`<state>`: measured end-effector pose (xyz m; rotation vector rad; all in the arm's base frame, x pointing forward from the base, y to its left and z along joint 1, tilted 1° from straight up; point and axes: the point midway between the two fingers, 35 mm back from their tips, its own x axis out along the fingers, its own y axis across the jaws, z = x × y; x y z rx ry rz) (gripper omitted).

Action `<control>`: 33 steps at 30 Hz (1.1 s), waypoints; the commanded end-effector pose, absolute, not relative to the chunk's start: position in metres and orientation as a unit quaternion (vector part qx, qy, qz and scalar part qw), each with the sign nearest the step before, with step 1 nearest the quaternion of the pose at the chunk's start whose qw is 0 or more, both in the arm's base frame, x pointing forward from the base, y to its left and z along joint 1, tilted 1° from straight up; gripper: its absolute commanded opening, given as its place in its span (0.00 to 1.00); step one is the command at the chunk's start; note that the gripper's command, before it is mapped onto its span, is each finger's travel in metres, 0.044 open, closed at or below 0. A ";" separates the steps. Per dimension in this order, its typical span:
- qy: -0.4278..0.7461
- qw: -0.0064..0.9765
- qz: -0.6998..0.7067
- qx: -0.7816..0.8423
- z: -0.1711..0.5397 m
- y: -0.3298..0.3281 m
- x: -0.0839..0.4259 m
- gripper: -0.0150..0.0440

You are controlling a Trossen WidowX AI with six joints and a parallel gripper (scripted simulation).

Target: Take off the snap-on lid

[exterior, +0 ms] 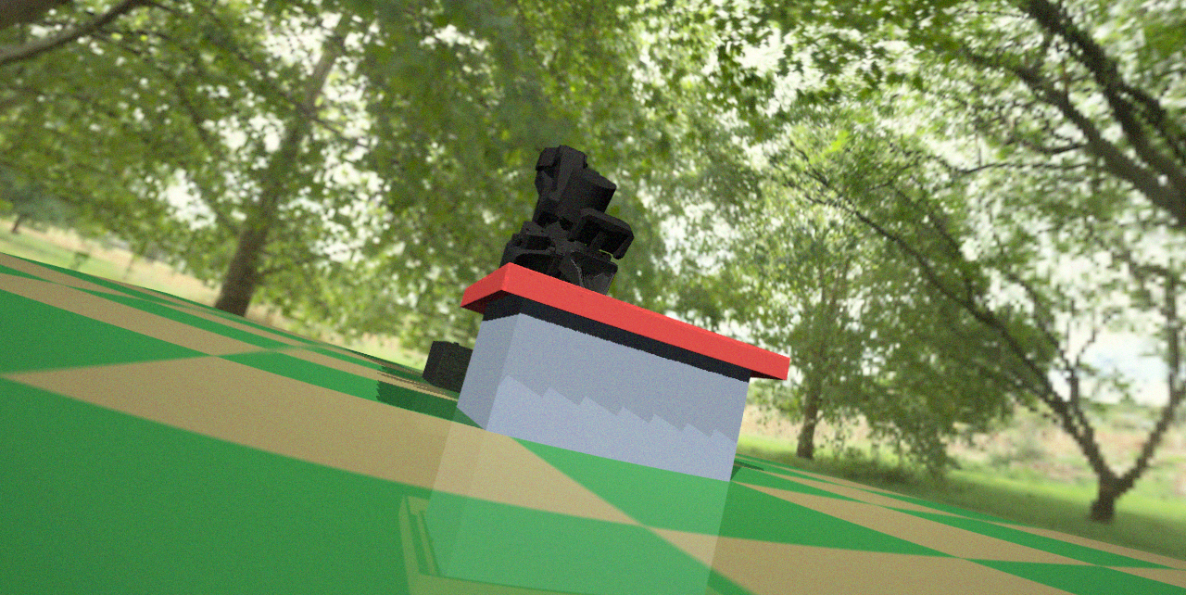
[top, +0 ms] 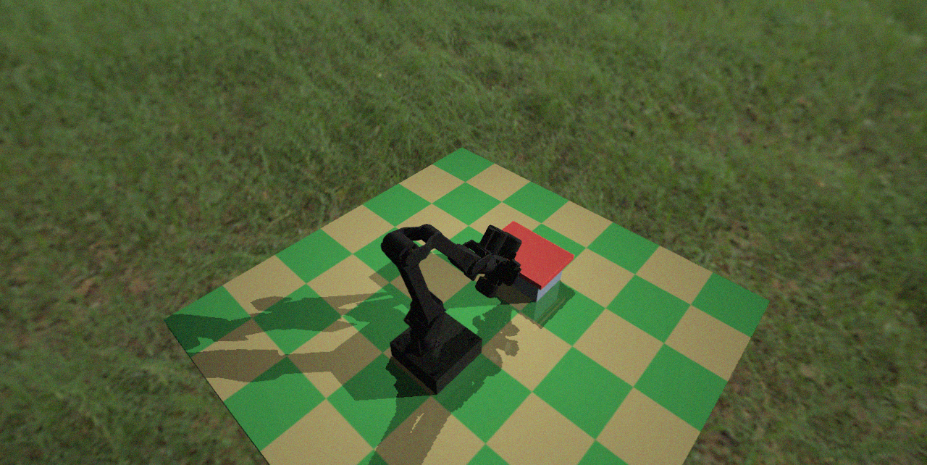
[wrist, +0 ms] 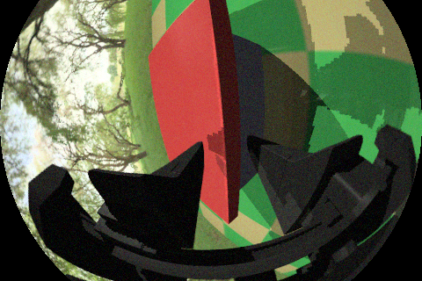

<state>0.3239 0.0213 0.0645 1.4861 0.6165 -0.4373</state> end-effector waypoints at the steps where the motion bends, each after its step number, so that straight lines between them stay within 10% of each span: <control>1: 0.272 0.671 -0.197 0.661 0.064 0.021 0.325 0.50; 13: 0.272 0.671 -0.197 0.661 0.064 0.021 0.325 0.25; 33: 0.273 0.672 -0.194 0.661 0.069 0.021 0.324 0.25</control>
